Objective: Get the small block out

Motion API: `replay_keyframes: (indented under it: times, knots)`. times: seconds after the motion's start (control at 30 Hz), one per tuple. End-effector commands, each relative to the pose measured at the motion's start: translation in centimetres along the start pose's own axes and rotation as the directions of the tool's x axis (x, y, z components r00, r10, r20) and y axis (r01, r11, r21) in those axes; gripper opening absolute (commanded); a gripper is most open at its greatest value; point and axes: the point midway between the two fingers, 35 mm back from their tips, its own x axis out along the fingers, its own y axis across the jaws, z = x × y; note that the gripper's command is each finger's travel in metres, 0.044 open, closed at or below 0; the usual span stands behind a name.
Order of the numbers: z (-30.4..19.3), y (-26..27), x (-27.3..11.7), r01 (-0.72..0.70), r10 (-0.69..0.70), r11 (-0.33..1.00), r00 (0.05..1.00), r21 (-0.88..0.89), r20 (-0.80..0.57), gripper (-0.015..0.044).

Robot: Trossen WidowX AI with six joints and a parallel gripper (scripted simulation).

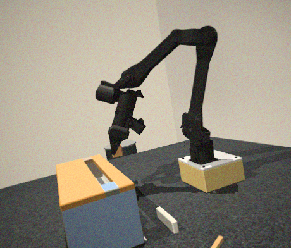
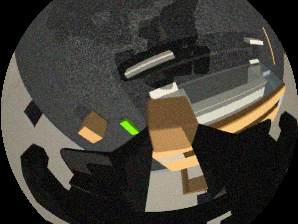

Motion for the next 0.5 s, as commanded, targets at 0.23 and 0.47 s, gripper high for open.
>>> replay_keyframes:
  times: [0.23, 0.47]
  knots:
    - [-0.7, -1.2, -4.3, -0.072, 0.085, 0.979, 0.995, 0.193, -0.059, 0.0000]
    - [-0.7, -1.2, -4.3, -0.072, 0.085, 0.979, 0.995, 0.193, -0.059, 0.0000]
